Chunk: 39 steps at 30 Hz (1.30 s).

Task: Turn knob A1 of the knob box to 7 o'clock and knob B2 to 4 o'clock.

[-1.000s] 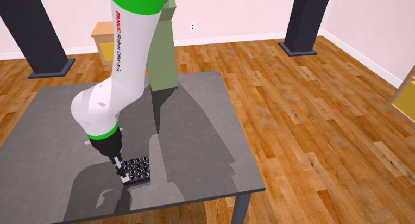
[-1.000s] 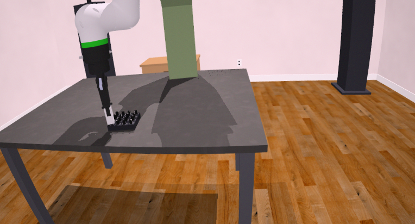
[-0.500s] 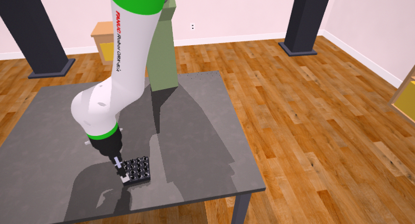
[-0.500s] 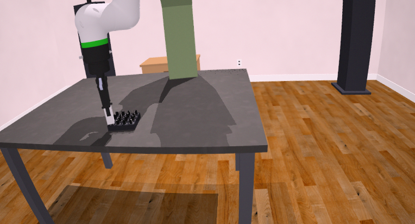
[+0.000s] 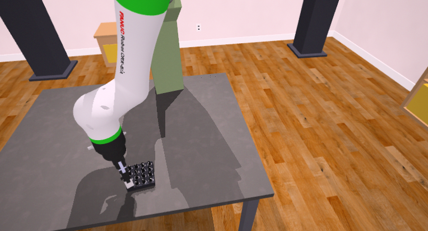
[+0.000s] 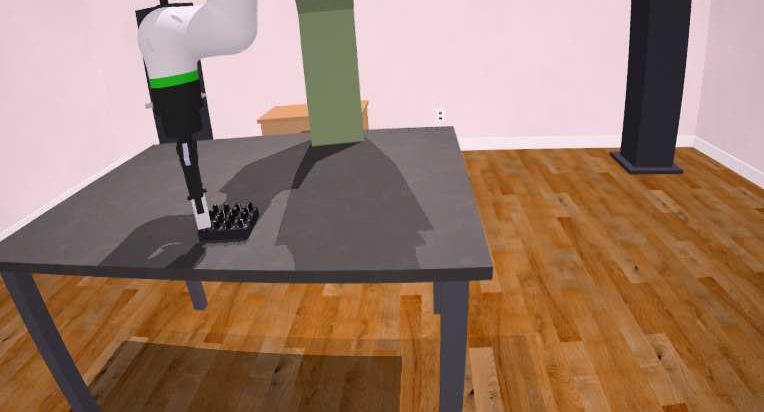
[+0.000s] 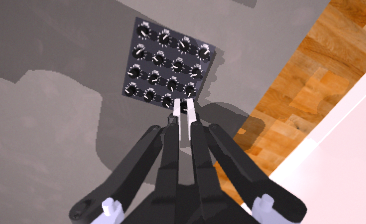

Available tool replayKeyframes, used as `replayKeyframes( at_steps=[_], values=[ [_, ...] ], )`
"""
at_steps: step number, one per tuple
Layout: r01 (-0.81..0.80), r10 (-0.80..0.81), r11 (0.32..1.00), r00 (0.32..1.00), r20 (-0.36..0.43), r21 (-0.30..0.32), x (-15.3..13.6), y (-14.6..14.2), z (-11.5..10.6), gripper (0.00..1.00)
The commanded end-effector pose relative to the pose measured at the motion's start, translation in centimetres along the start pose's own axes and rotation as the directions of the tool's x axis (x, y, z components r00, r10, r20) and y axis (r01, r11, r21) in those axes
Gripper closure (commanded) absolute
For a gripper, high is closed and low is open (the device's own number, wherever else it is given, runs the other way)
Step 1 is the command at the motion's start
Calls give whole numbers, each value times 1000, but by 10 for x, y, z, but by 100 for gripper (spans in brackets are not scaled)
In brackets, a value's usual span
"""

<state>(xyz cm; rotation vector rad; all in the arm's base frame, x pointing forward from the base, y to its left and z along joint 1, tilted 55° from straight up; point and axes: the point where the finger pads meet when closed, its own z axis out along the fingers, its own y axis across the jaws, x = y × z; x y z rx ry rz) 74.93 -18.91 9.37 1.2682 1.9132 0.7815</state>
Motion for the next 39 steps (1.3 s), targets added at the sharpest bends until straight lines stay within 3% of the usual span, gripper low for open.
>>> replayKeyframes(
  at_steps=[1,17,29,31,39],
  values=[
    [29,-29,1000,1000,1,0,0,0,0,95],
    [298,-298,955,955,1,0,0,0,0,95],
    [581,-581,814,814,1,0,0,0,0,95],
    [581,-581,814,814,1,0,0,0,0,95],
    [714,-714,701,701,1,0,0,0,0,95]
  ],
)
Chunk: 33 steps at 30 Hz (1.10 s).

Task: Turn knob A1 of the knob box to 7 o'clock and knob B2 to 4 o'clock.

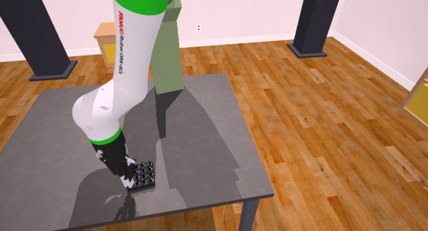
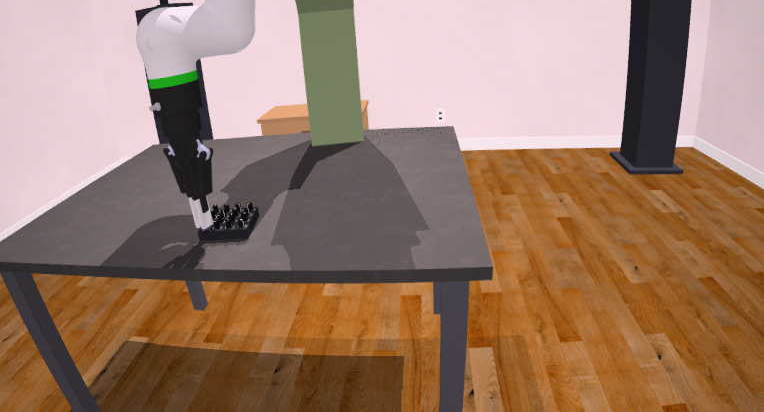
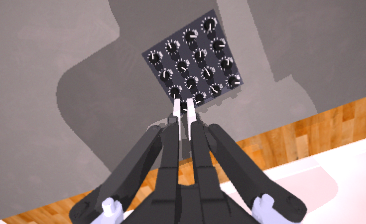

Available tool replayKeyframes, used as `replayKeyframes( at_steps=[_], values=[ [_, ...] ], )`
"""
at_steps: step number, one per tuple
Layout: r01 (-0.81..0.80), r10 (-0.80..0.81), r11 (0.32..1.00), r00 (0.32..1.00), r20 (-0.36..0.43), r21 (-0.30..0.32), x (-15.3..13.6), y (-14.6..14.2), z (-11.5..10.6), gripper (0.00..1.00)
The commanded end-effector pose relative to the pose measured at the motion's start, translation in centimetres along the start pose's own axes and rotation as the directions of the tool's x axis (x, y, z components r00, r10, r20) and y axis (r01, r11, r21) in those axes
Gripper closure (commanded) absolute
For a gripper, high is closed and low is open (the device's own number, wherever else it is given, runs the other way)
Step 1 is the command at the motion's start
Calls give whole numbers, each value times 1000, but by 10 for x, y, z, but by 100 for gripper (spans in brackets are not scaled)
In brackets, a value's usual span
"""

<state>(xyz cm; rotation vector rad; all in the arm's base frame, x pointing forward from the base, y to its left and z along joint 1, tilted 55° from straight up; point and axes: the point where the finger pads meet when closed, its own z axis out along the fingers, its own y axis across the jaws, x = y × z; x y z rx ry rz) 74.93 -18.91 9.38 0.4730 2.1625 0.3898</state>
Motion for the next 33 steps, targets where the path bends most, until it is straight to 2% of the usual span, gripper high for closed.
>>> replayKeyframes(
  at_steps=[1,14,32,33],
  values=[
    [74,-74,997,997,9,2,0,0,0,95],
    [184,-184,983,983,9,3,0,0,0,95],
    [193,-193,981,981,9,3,0,0,0,95],
    [193,-193,981,981,9,3,0,0,0,88]
  ],
)
